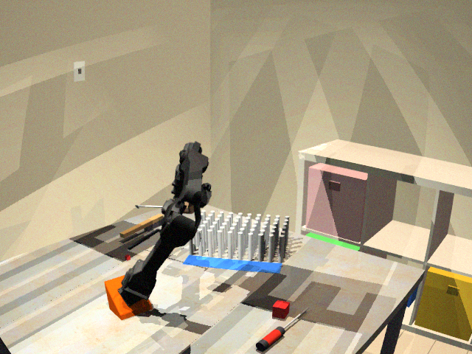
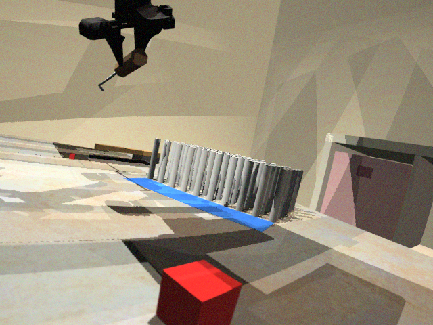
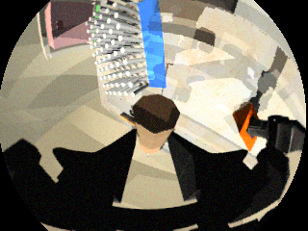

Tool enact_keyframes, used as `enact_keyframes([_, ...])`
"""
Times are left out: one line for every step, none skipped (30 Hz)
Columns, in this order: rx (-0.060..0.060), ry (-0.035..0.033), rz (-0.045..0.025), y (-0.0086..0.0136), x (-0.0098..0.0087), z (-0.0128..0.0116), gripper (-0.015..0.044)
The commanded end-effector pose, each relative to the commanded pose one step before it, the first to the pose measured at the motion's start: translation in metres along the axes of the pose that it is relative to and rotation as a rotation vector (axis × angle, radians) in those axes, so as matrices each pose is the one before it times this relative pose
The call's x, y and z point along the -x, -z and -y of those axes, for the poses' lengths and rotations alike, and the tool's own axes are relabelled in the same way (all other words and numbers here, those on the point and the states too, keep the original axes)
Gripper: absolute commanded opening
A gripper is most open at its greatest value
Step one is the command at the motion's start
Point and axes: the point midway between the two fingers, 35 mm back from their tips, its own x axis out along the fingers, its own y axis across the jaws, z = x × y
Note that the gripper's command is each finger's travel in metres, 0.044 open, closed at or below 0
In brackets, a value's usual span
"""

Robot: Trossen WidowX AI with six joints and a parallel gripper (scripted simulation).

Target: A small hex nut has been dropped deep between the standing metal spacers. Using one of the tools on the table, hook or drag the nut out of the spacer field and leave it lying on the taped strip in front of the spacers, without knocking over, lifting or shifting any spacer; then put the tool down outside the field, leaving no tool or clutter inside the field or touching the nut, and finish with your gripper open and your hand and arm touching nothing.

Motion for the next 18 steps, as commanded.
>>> enact_keyframes([-0.1508,-0.00562,0.00271,-0.01387,0.00191,0.00442,0.0000])
enact_keyframes([-0.0346,-0.00093,0.00055,-0.00330,0.00047,0.00060,0.0000])
enact_keyframes([-0.0346,-0.00096,0.00055,-0.00330,0.00047,0.00052,0.0000])
enact_keyframes([-0.0346,-0.00098,0.00055,-0.00331,0.00046,0.00044,0.0000])
enact_keyframes([-0.0346,-0.00101,0.00055,-0.00331,0.00046,0.00036,0.0000])
enact_keyframes([-0.0346,-0.00103,0.00055,-0.00331,0.00046,0.00028,0.0000])
enact_keyframes([-0.0346,-0.00106,0.00055,-0.00330,0.00045,0.00020,0.0000])
enact_keyframes([-0.0346,-0.00109,0.00055,-0.00330,0.00045,0.00013,0.0000])
enact_keyframes([-0.0346,-0.00111,0.00054,-0.00329,0.00044,0.00005,0.0000])
enact_keyframes([-0.0346,-0.00114,0.00054,-0.00328,0.00044,-0.00003,0.0000])
enact_keyframes([-0.0346,-0.00117,0.00053,-0.00327,0.00043,-0.00011,0.0000])
enact_keyframes([-0.0346,-0.00120,0.00053,-0.00326,0.00043,-0.00018,0.0000])
enact_keyframes([-0.0346,-0.00123,0.00052,-0.00324,0.00043,-0.00026,0.0000])
enact_keyframes([-0.0346,-0.00126,0.00051,-0.00322,0.00042,-0.00034,0.0000])
enact_keyframes([-0.0346,-0.00129,0.00050,-0.00321,0.00042,-0.00041,0.0000])
enact_keyframes([-0.0346,-0.00132,0.00049,-0.00319,0.00041,-0.00049,0.0000])
enact_keyframes([-0.0346,-0.00135,0.00047,-0.00316,0.00041,-0.00056,0.0000])
enact_keyframes([-0.0346,-0.00138,0.00046,-0.00314,0.00040,-0.00063,0.0000])
